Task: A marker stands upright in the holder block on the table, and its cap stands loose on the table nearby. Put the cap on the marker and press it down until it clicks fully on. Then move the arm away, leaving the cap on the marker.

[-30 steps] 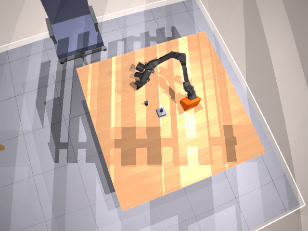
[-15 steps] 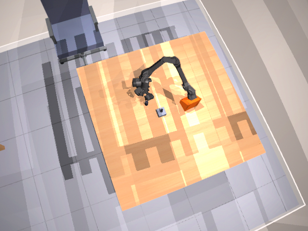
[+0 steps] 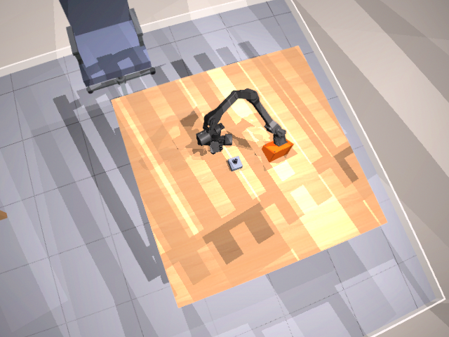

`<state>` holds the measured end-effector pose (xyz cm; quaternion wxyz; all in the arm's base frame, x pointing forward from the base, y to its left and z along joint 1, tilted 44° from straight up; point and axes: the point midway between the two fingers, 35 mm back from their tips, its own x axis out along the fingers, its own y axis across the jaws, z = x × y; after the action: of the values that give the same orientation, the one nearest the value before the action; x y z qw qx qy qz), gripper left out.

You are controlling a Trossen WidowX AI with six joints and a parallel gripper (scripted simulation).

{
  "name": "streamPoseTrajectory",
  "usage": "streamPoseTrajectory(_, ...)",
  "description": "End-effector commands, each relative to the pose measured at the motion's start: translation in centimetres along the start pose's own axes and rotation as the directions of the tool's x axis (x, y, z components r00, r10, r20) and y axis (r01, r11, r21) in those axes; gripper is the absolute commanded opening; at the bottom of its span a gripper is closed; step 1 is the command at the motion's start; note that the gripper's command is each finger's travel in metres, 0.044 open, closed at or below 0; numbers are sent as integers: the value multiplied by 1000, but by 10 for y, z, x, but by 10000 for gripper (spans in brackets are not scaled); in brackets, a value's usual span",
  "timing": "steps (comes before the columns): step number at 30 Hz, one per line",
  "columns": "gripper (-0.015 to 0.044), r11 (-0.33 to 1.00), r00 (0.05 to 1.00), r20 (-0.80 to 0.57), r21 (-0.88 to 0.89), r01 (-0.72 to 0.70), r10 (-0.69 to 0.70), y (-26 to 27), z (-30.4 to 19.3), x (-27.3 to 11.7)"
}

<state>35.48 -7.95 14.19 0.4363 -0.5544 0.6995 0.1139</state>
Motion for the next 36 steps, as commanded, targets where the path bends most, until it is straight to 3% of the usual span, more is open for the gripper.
streamPoseTrajectory(1,247,998,1000,-25,-54,11,-12,-2,-2,-3)
streamPoseTrajectory(5,247,998,1000,-25,-54,11,-12,-2,-2,-1)
streamPoseTrajectory(9,247,998,1000,-26,-54,11,-13,-1,-2,30)
streamPoseTrajectory(36,247,999,1000,-26,-53,12,-13,-4,-3,71)
